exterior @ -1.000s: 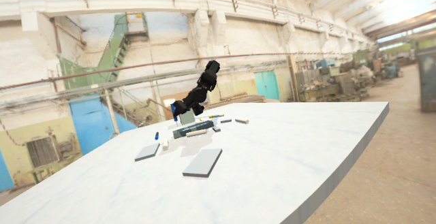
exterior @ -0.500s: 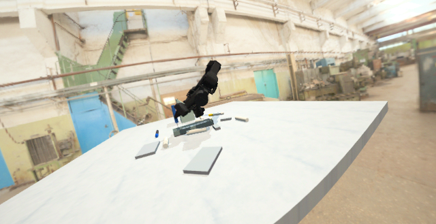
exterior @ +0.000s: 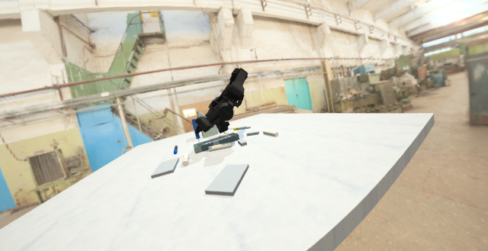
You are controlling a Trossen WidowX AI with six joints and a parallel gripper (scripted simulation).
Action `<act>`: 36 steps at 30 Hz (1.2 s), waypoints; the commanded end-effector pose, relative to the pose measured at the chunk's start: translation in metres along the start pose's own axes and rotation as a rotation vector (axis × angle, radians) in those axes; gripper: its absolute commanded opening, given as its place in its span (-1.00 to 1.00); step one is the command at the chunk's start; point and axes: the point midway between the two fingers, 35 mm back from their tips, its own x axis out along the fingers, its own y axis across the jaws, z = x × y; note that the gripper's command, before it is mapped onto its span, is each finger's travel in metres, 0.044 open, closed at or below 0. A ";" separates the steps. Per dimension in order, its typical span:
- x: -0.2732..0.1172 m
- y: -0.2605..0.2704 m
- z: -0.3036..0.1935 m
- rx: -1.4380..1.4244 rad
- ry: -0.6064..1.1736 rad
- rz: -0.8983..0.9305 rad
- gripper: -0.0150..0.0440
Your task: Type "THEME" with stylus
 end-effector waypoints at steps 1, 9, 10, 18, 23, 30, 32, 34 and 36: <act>0.001 0.000 0.003 0.003 -0.004 0.001 -0.22; 0.002 0.000 0.005 0.002 -0.004 0.001 -0.22; 0.003 0.000 0.006 0.002 -0.004 0.001 -0.22; 0.003 0.000 0.007 0.002 -0.004 0.001 -0.22; 0.004 0.000 0.008 0.002 -0.004 0.001 -0.22; 0.006 0.000 0.011 0.002 -0.004 0.001 -0.22; 0.006 0.000 0.012 0.002 -0.004 0.001 -0.22; 0.006 0.000 0.012 0.002 -0.004 0.001 -0.22; 0.007 0.000 0.013 0.002 -0.004 0.001 -0.22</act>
